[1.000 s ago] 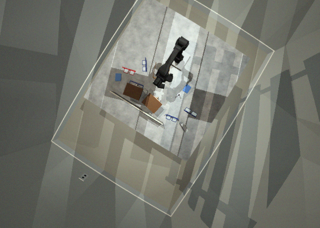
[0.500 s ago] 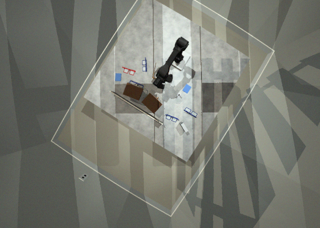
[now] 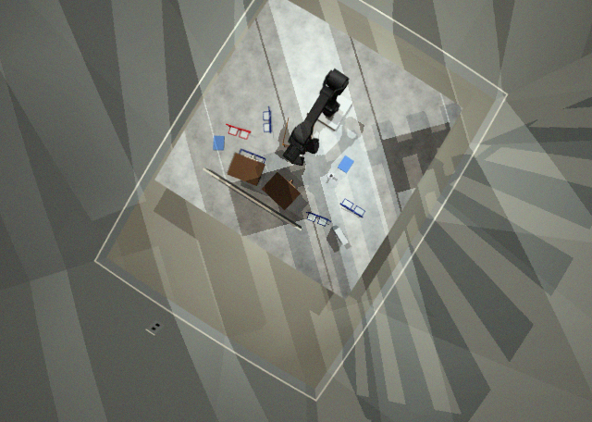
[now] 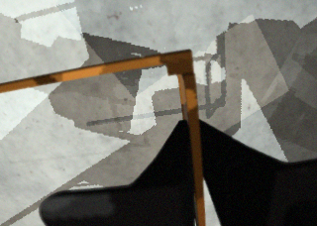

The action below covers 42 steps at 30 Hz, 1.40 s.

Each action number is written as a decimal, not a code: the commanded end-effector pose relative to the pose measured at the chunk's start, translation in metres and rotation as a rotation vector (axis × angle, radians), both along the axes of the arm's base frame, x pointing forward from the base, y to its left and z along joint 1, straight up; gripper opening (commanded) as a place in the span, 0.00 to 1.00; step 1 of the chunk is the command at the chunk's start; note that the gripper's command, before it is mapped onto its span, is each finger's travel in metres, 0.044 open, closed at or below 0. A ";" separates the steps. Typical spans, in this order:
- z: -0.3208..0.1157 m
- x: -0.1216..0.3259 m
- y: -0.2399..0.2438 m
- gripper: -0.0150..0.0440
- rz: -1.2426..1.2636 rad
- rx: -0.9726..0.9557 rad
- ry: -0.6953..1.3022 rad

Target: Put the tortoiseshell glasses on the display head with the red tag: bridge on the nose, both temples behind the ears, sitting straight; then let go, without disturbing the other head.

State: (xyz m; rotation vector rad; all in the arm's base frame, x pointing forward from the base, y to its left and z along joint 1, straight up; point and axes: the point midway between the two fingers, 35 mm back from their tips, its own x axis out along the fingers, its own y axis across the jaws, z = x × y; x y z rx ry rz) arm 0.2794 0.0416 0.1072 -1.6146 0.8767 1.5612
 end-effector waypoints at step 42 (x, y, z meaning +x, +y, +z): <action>-0.039 0.000 0.001 0.25 0.003 0.003 0.005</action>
